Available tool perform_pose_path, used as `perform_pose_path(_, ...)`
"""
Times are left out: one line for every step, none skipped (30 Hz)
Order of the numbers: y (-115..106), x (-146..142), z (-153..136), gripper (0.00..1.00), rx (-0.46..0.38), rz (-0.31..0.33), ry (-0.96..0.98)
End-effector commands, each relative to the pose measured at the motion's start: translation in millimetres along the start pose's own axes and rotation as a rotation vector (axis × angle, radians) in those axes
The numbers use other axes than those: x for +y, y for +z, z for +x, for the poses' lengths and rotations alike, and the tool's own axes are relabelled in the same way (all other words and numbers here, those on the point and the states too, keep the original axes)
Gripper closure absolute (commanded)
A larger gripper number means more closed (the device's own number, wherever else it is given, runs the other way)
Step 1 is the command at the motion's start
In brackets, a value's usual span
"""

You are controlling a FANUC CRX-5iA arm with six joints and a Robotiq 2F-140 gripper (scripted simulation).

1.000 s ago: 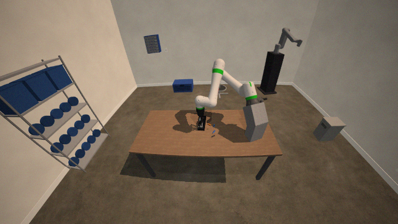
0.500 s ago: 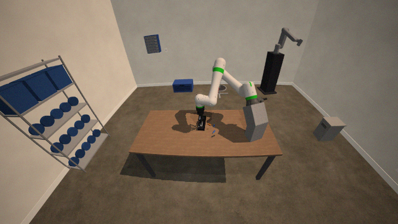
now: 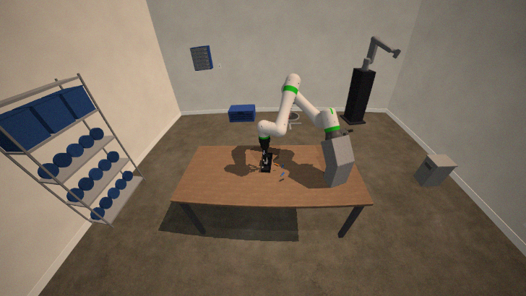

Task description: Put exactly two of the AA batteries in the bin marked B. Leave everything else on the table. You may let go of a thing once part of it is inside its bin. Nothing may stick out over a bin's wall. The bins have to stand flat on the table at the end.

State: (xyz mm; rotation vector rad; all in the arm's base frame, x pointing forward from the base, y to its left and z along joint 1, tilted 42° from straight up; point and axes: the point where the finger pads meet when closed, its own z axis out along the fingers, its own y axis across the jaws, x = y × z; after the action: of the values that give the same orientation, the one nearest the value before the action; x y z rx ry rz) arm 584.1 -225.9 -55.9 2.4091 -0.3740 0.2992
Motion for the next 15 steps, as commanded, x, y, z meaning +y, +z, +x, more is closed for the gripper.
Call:
perform_pose_path(-10,0,0,0.95,0.0,0.0,0.0)
perform_pose_path(-18,0,0,0.95,0.0,0.0,0.0)
perform_pose_path(-27,0,0,0.95,0.0,0.0,0.0)
perform_pose_path(-35,0,0,0.95,0.0,0.0,0.0)
perform_pose_path(-43,0,0,0.95,0.0,0.0,0.0)
perform_pose_path(-52,0,0,0.95,0.0,0.0,0.0)
perform_pose_path(-60,0,0,0.95,0.0,0.0,0.0)
perform_pose_path(-68,0,0,0.95,0.0,0.0,0.0)
perform_pose_path(-77,0,0,0.95,0.0,0.0,0.0)
perform_pose_path(-85,0,0,0.95,0.0,0.0,0.0)
perform_pose_path(-93,0,0,0.95,0.0,0.0,0.0)
perform_pose_path(-102,0,0,0.95,0.0,0.0,0.0)
perform_pose_path(-110,0,0,0.95,0.0,0.0,0.0)
perform_pose_path(-112,0,0,0.95,0.0,0.0,0.0)
perform_pose_path(-112,0,0,0.95,0.0,0.0,0.0)
